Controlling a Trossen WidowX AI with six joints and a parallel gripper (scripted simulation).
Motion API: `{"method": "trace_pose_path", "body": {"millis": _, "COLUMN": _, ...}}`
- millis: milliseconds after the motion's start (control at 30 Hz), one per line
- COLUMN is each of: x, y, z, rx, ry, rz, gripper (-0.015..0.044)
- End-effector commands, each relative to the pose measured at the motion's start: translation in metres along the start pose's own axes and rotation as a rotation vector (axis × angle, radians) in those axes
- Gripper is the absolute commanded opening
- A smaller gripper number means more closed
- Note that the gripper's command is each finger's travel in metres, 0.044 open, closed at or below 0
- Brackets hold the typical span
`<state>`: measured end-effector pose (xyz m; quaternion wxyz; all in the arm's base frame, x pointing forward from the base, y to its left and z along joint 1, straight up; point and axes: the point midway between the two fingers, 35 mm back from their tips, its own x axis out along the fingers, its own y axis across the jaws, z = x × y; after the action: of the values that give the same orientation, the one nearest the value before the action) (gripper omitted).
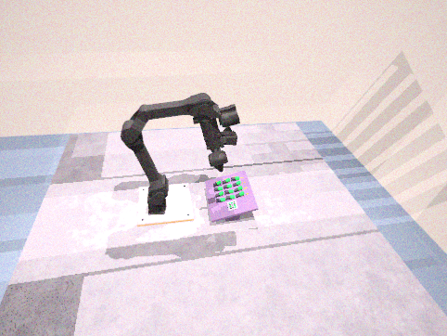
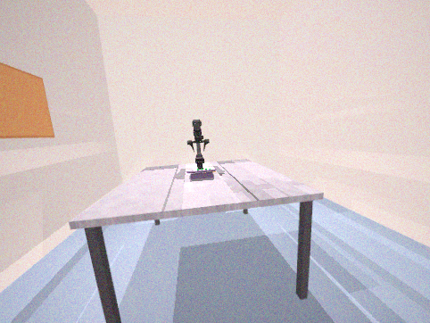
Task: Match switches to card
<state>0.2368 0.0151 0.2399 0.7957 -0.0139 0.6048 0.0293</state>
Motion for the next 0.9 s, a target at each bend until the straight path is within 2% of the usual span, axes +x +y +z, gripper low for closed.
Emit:
{"method": "trace_pose_path", "body": {"millis": 0, "x": 0.003, "y": 0.001, "z": 0.002, "rx": 0.0, "ry": -0.001, "rz": 0.0, "gripper": 0.0374}}
{"method": "trace_pose_path", "body": {"millis": 200, "x": 0.085, "y": 0.044, "z": 0.053, "rx": 0.003, "ry": -0.024, "rz": -0.011, "gripper": 0.0216}}
{"method": "trace_pose_path", "body": {"millis": 467, "x": 0.092, "y": 0.045, "z": 0.054, "rx": 0.003, "ry": -0.022, "rz": -0.011, "gripper": 0.0006}}
{"method": "trace_pose_path", "body": {"millis": 567, "x": 0.123, "y": 0.045, "z": 0.056, "rx": 0.003, "ry": 0.0, "rz": -0.011, "gripper": 0.0}}
{"method": "trace_pose_path", "body": {"millis": 867, "x": 0.133, "y": 0.045, "z": 0.056, "rx": 0.003, "ry": 0.0, "rz": -0.011, "gripper": 0.0}}
